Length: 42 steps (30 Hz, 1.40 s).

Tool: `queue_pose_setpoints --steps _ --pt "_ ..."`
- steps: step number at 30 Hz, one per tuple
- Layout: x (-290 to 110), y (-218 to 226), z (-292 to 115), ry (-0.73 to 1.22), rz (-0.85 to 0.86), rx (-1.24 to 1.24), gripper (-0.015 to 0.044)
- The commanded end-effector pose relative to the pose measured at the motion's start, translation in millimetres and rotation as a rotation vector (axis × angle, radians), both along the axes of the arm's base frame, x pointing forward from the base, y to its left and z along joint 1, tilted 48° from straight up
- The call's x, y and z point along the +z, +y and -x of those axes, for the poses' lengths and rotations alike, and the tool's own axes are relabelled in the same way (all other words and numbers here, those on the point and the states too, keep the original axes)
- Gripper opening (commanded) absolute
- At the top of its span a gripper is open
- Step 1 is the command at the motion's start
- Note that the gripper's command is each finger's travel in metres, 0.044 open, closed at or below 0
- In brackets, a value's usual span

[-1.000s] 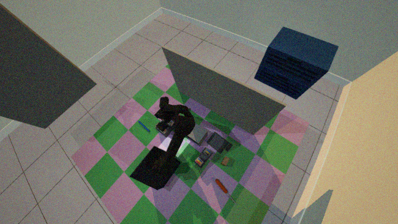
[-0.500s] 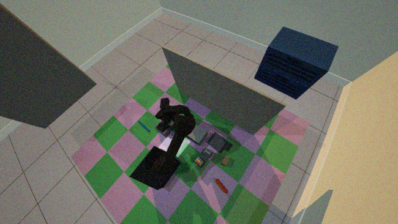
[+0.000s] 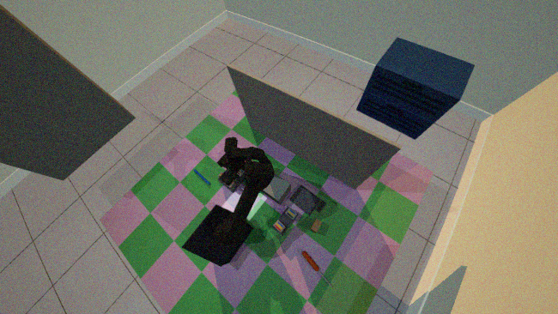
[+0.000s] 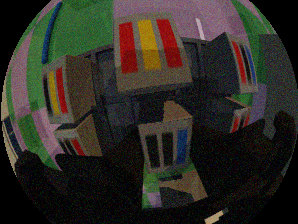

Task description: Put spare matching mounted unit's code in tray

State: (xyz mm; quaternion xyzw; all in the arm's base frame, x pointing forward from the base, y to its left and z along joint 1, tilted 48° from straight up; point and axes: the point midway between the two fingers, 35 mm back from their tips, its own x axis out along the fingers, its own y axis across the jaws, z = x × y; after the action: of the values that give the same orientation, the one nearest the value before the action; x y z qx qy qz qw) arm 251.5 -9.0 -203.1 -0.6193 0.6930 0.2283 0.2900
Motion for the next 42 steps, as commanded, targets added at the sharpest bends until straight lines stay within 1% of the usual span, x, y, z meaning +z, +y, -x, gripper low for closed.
queue_pose_setpoints --steps 1,6,16,24,34,40,42 --pt "0 0 0 0.0 0.0 0.0 0.0" --pt "3 4 -1 0.0 -0.001 0.0 0.0" --pt "53 58 -6 -0.001 -0.001 0.004 0.0" --pt "54 60 -8 -0.005 0.0 0.013 0.0" --pt "96 115 -13 -0.001 -0.006 0.005 0.0" --pt "100 118 -13 -0.001 -0.006 0.004 0.0" --pt "107 113 -20 0.001 -0.015 0.006 0.0"
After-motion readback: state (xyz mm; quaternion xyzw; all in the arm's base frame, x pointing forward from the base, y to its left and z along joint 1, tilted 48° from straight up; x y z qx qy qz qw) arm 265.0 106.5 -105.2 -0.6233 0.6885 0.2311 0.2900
